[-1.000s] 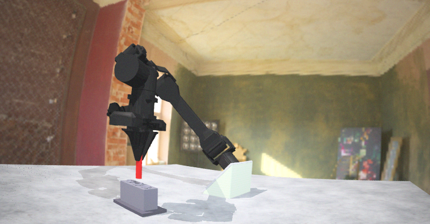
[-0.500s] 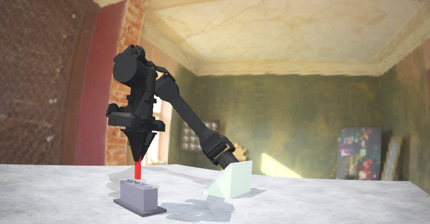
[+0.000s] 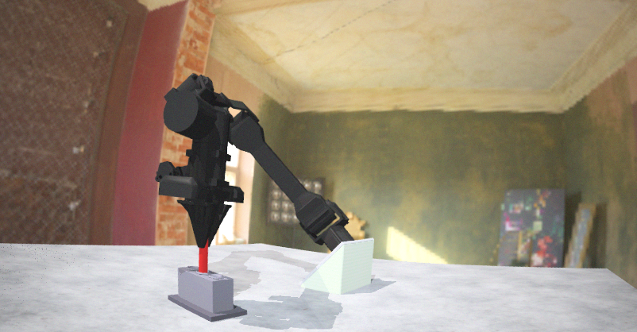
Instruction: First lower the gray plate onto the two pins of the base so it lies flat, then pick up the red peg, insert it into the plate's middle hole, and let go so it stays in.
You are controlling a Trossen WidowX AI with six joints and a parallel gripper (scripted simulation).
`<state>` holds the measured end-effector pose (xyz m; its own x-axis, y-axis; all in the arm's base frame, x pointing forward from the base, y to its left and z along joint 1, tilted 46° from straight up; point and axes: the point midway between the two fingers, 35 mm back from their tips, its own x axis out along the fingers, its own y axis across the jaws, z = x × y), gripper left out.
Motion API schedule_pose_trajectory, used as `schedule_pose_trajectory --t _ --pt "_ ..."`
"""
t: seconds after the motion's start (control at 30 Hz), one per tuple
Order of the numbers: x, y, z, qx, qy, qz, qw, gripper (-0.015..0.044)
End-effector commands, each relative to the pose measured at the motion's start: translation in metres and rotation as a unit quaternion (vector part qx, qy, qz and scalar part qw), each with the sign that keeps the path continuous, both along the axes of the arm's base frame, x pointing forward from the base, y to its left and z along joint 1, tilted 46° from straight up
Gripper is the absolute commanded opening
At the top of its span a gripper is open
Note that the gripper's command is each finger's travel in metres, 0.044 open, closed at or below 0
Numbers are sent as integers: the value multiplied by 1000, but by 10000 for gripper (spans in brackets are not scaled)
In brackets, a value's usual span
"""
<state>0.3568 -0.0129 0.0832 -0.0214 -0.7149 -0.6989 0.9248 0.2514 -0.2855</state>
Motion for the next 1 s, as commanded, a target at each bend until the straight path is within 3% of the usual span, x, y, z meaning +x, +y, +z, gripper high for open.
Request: schedule_pose_trajectory --t 0.0,0.97 --pt "0 0 0 -1 1 0 1000 0" --pt "-2 -2 -1 0 0 0 1000 0"
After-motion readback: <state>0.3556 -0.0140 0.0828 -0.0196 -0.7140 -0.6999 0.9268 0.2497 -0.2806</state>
